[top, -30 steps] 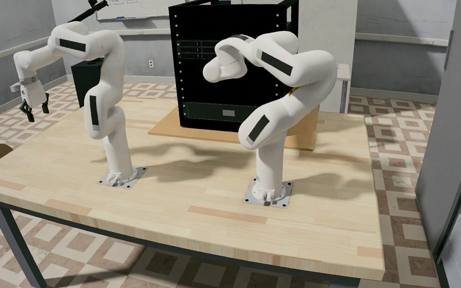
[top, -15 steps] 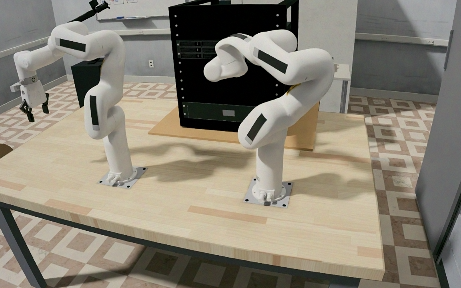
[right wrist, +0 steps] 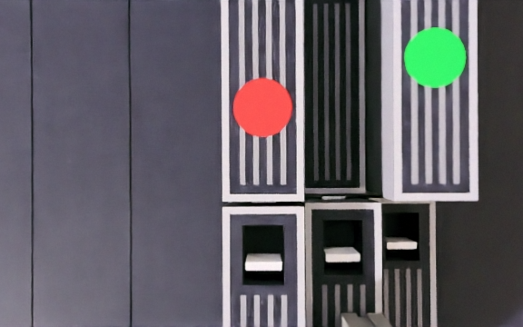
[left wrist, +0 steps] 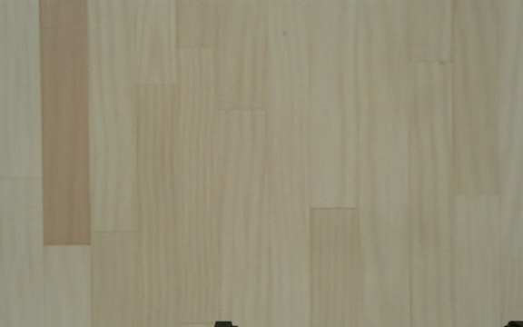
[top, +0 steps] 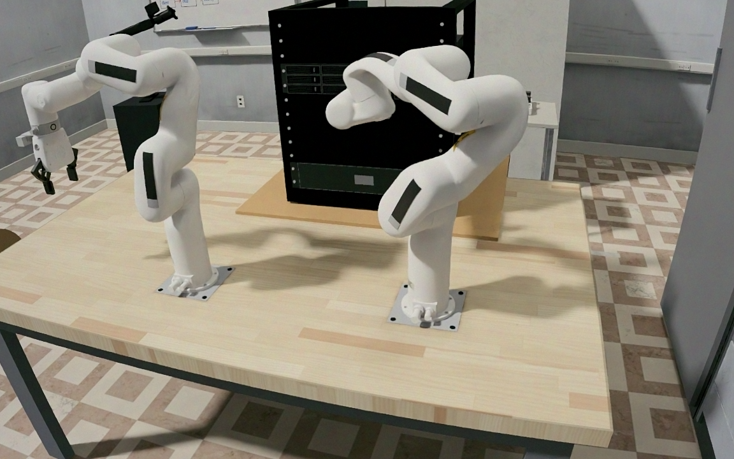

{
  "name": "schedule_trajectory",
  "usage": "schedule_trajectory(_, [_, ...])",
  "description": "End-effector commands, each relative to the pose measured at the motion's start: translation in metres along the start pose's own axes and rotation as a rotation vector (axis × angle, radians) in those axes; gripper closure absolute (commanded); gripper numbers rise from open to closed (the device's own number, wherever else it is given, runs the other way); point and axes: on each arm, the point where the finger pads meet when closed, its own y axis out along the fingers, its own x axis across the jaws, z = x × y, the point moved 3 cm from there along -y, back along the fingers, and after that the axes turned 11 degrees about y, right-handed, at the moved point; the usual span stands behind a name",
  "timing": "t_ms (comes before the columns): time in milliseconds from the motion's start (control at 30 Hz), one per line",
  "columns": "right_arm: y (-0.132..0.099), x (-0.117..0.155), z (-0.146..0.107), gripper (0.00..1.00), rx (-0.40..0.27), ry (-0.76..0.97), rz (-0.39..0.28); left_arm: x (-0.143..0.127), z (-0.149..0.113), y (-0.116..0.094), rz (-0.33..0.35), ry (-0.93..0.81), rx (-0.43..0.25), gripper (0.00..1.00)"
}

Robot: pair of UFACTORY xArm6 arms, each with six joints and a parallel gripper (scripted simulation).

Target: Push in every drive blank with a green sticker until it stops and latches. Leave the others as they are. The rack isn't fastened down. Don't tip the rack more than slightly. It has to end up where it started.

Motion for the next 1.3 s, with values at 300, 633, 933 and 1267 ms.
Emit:
schedule_trajectory(300, [0.006, -0.002, -0.001, 1.00, -0.001, 0.003, 0.003, 0.000, 0.001, -0.001, 0.001, 0.000, 0.003, 0.00])
schedule_trajectory(633, [0.012, -0.002, -0.001, 1.00, -0.001, 0.003, 0.003, 0.000, 0.001, -0.001, 0.001, 0.000, 0.003, 0.00])
schedule_trajectory(933, [0.013, -0.002, -0.001, 1.00, -0.001, 0.003, 0.003, 0.000, 0.001, -0.001, 0.001, 0.000, 0.003, 0.00])
schedule_trajectory(1267, [0.015, -0.002, -0.001, 1.00, -0.001, 0.003, 0.003, 0.000, 0.001, -0.001, 0.001, 0.000, 0.003, 0.00])
